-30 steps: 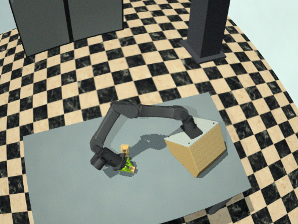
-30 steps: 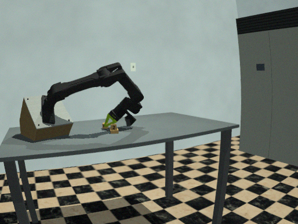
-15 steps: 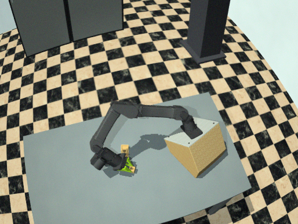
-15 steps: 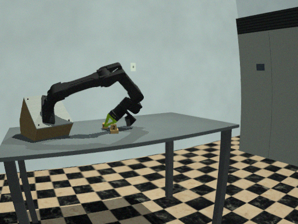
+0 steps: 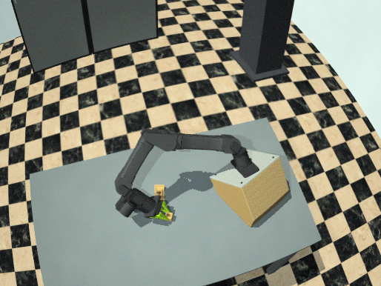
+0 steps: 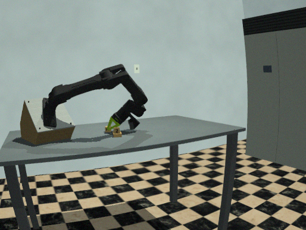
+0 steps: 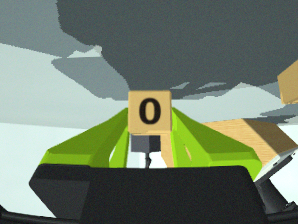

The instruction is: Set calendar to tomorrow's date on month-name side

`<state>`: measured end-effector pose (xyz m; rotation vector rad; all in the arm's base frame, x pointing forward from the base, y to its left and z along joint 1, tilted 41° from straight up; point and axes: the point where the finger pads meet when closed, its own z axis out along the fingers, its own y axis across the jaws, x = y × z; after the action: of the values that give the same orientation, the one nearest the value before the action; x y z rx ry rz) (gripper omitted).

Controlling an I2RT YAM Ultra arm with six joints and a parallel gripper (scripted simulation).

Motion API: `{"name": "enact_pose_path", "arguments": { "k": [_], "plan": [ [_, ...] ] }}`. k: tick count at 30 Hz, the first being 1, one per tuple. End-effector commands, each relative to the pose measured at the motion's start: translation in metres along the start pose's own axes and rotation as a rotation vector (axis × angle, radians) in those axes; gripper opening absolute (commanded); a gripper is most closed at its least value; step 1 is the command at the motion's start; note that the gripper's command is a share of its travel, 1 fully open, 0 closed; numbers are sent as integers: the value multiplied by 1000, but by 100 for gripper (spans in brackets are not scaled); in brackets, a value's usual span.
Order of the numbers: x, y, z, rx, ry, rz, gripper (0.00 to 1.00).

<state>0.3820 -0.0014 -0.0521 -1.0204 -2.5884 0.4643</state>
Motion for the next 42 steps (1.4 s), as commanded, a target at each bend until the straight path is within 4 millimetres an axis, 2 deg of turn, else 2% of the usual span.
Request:
{"name": "enact_pose_path", "arguments": {
  "k": [1,5,6,8,9,13,14,32,42],
  "plan": [
    [1,11,-12,-28,-32,-24,33],
    [1,11,-12,-28,-32,-24,37],
    [1,11,-12,-28,-32,-24,41],
    [1,11,-12,-28,-32,-24,41],
    [1,11,-12,-28,-32,-24,45],
    [1,11,-12,-28,-32,-24,45],
    [1,11,-12,-28,-32,-24,64],
    [1,11,-13,-29,-32,-24,64],
    [13,8,-30,-36,-33,-12,64]
  ]
}}
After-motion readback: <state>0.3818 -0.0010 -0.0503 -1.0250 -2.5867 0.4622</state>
